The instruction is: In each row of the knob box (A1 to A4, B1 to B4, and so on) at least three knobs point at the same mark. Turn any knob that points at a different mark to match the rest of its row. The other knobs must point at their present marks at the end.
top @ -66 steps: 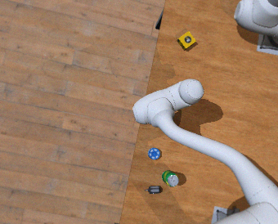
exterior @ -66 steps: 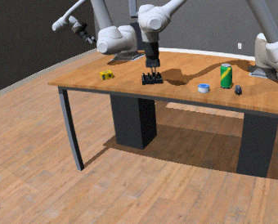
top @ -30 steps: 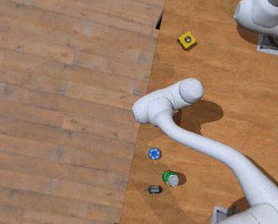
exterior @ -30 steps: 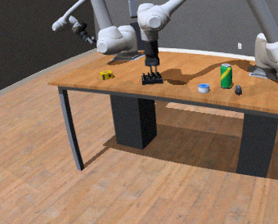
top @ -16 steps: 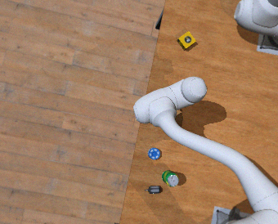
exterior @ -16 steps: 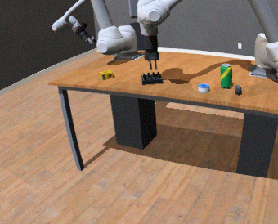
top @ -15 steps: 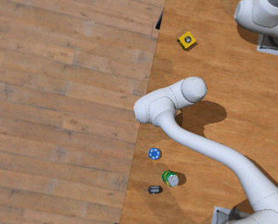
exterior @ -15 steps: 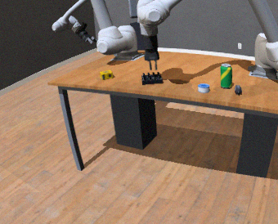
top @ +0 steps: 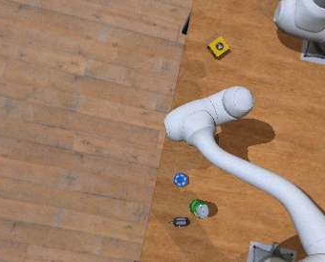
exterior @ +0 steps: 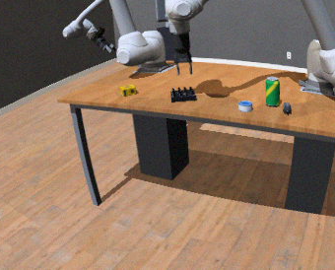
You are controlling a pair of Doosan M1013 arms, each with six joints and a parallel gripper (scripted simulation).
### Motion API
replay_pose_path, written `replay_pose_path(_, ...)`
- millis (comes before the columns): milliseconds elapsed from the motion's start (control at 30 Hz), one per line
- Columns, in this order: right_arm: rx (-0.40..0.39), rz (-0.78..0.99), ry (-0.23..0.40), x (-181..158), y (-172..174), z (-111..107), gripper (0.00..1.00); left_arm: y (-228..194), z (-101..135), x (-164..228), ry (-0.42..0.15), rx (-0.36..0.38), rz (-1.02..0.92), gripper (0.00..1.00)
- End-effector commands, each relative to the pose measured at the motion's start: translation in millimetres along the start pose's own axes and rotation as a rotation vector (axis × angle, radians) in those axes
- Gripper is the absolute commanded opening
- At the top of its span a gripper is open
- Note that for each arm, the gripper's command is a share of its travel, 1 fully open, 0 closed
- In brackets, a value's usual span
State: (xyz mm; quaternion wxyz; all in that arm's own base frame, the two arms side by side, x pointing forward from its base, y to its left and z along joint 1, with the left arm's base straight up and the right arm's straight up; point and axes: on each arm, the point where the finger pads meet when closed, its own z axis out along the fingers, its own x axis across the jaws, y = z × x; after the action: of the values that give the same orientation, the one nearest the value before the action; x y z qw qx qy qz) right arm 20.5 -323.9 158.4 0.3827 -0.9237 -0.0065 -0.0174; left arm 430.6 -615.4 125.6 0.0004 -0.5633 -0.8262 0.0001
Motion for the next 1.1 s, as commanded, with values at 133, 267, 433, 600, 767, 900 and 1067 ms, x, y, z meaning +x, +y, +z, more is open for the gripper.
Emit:
replay_pose_path(133,-0.001,0.000,0.000,0,0,0,1.00,-27,-48,-1,-0.002,-0.001,0.000,1.00)
replay_pose_path(267,-0.001,0.000,0.000,0,0,0,1.00,-39,-68,-1,-0.002,-0.001,0.000,1.00)
replay_pose_path(433,-0.001,0.000,0.000,0,0,0,1.00,-43,-75,-1,-0.002,-0.001,0.000,1.00)
replay_pose_path(600,-0.001,0.000,0.000,0,0,0,1.00,-43,-75,-1,-0.002,-0.001,0.000,1.00)
replay_pose_path(767,-0.001,0.000,0.000,0,0,0,1.00,-43,-75,-1,-0.002,-0.001,0.000,1.00)
replay_pose_path(900,-0.001,0.000,0.000,0,0,0,1.00,-43,-75,-1,-0.002,-0.001,0.000,1.00)
replay_pose_path(1067,-0.001,0.000,0.000,0,0,0,1.00,-43,-75,-1,-0.002,-0.001,0.000,1.00)
